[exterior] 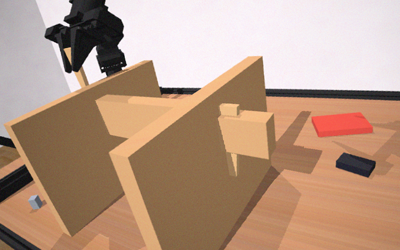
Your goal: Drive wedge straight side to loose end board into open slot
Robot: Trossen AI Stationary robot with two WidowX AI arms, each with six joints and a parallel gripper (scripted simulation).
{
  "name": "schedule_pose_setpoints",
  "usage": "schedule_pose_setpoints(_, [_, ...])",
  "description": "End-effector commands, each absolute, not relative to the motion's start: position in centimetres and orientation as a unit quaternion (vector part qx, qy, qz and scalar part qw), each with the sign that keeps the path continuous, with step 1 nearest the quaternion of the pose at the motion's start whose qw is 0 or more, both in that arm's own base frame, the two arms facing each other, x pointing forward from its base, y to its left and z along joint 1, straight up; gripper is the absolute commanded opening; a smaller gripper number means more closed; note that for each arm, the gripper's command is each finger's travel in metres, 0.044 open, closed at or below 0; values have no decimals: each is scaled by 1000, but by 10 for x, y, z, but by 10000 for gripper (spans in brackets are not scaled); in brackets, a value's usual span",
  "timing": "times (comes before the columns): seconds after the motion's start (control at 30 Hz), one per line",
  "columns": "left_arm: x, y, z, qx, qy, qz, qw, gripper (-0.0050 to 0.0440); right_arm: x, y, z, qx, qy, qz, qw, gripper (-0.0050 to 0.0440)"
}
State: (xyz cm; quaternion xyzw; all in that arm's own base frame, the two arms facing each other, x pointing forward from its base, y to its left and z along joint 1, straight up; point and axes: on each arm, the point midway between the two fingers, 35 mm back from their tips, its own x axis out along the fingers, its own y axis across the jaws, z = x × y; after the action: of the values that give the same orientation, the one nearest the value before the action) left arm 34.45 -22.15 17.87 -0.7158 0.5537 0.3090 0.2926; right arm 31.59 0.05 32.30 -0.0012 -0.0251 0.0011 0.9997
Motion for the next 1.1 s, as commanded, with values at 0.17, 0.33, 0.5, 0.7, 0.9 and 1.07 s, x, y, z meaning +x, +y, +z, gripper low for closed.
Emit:
schedule_pose_setpoints(0.17, [343, -220, 169, -715, 554, 311, 292, 0, 316, 0, 323, -1, -25, 1, 1000, 440])
schedule_pose_setpoints(0.33, [343, -220, 164, -715, 554, 311, 292, 0, 316, 0, 323, -1, -25, 1, 1000, 440])
schedule_pose_setpoints(0.5, [343, -220, 159, -715, 554, 311, 292, 0, 316, 0, 323, -1, -25, 1, 1000, 440])
schedule_pose_setpoints(0.7, [343, -220, 155, -715, 554, 311, 292, 0, 316, 0, 323, -1, -25, 1, 1000, 440])
schedule_pose_setpoints(0.9, [343, -220, 151, -715, 554, 311, 292, 0, 316, 0, 323, -1, -25, 1, 1000, 440])
schedule_pose_setpoints(1.07, [343, -220, 148, -715, 554, 311, 292, 0, 316, 0, 323, -1, -25, 1, 1000, 440])
